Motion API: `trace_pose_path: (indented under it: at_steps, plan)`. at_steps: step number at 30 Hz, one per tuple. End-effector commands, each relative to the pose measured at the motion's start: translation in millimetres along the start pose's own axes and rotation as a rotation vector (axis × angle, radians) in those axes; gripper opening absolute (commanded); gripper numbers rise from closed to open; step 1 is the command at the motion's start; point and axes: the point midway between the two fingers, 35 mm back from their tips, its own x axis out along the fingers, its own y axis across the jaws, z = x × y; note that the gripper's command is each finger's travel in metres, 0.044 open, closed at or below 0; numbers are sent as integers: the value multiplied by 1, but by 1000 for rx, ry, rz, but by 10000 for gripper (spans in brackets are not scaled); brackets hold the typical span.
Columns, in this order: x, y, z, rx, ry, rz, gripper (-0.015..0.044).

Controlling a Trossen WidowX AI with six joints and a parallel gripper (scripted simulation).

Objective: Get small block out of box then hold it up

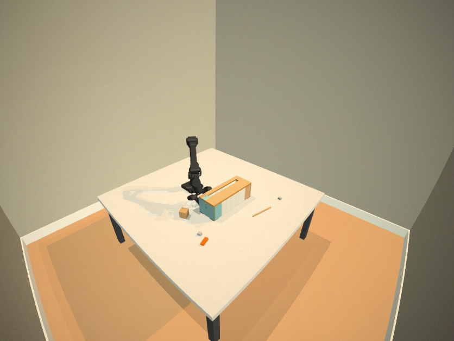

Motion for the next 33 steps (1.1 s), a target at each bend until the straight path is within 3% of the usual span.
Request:
trace_pose_path:
  at_steps: [1, 8, 15, 18, 21, 33]
  plan:
    - [6, -1, 6, 4, -8, -3, 285]
    - [14, -1, 10, 4, -8, -3, 285]
    - [14, -1, 10, 4, -8, -3, 101]
    - [14, -1, 10, 4, -8, -3, 81]
    - [7, -1, 5, 4, -7, -3, 3]
    - [-44, 0, -18, 2, -3, -2, 0]
